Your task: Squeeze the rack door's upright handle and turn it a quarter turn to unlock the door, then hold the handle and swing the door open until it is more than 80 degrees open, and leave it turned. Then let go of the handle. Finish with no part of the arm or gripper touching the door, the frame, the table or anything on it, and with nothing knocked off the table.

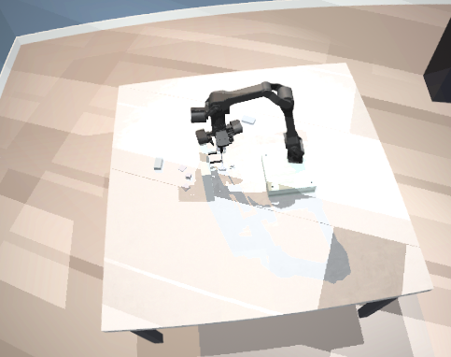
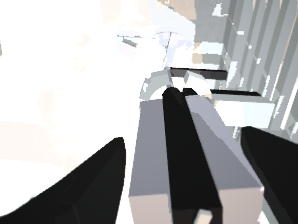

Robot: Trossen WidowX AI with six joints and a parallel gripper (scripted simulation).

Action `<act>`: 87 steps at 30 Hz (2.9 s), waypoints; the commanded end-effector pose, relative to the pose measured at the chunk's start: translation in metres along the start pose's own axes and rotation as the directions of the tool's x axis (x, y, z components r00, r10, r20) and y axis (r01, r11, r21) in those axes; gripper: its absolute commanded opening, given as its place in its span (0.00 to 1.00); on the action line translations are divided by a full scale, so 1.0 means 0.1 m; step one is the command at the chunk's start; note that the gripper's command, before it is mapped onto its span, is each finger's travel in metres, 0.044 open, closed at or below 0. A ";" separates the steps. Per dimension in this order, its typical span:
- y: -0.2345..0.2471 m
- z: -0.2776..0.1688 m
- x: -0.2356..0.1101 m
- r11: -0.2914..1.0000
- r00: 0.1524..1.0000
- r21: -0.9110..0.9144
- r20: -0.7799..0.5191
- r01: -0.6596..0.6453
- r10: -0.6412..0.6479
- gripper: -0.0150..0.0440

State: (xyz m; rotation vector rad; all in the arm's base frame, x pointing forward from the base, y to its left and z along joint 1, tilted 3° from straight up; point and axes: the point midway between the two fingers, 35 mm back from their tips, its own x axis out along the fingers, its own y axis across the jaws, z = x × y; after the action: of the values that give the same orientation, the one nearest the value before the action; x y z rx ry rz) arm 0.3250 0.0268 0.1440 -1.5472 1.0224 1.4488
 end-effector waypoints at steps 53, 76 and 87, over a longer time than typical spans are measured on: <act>0.12 0.09 0.00 0.959 1.000 0.282 0.007 -0.004 0.003 0.30; 0.46 0.38 0.00 0.761 1.000 0.648 0.009 -0.010 0.005 0.30; 0.61 0.59 0.00 0.647 1.000 0.763 0.011 -0.013 0.007 0.30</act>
State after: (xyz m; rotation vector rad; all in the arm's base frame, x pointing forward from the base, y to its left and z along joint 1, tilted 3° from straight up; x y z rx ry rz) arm 0.2494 0.0543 0.1394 -0.9331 1.3970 0.8550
